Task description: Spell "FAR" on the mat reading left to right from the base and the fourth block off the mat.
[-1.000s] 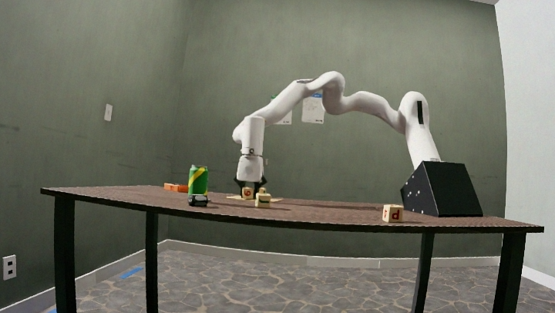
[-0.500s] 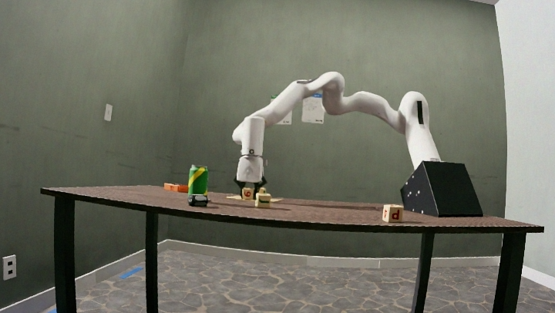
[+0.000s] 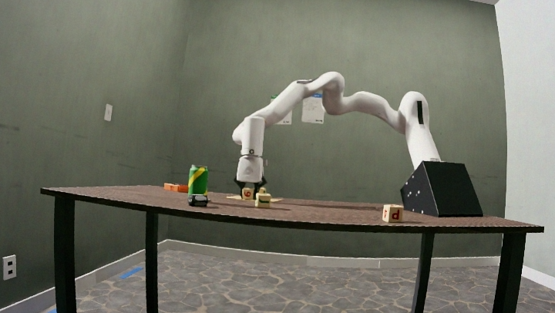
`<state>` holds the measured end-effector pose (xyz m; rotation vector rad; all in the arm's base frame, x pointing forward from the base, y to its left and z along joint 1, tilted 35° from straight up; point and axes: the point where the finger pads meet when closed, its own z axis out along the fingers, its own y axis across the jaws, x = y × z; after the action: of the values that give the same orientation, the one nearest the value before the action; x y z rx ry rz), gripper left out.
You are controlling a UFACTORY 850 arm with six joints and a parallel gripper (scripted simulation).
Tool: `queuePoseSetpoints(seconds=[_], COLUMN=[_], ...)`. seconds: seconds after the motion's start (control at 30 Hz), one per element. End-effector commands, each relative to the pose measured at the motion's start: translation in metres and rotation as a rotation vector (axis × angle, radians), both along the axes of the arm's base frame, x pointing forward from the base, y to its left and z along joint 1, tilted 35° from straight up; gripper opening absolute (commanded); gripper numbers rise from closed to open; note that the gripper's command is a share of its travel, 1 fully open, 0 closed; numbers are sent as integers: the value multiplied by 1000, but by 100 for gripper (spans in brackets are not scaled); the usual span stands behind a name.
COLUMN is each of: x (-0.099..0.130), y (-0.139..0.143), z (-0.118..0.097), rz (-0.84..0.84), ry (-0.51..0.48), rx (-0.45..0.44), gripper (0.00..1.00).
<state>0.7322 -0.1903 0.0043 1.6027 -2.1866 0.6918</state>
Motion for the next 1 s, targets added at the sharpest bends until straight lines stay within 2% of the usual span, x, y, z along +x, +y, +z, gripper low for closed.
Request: queuePoseSetpoints(seconds=[0.0, 0.63, 0.67, 0.83, 0.87, 0.93, 0.97], x=[1, 1, 1, 1, 1, 1, 1], y=[0, 0, 0, 0, 0, 0, 0], z=[1, 1, 1, 1, 1, 1, 1], rz=[1, 1, 1, 1, 1, 1, 1], ry=[-2, -2, -2, -2, -2, -2, -2], rx=[0, 0, 0, 0, 0, 0, 0], gripper=[44, 44, 48, 53, 57, 57, 61])
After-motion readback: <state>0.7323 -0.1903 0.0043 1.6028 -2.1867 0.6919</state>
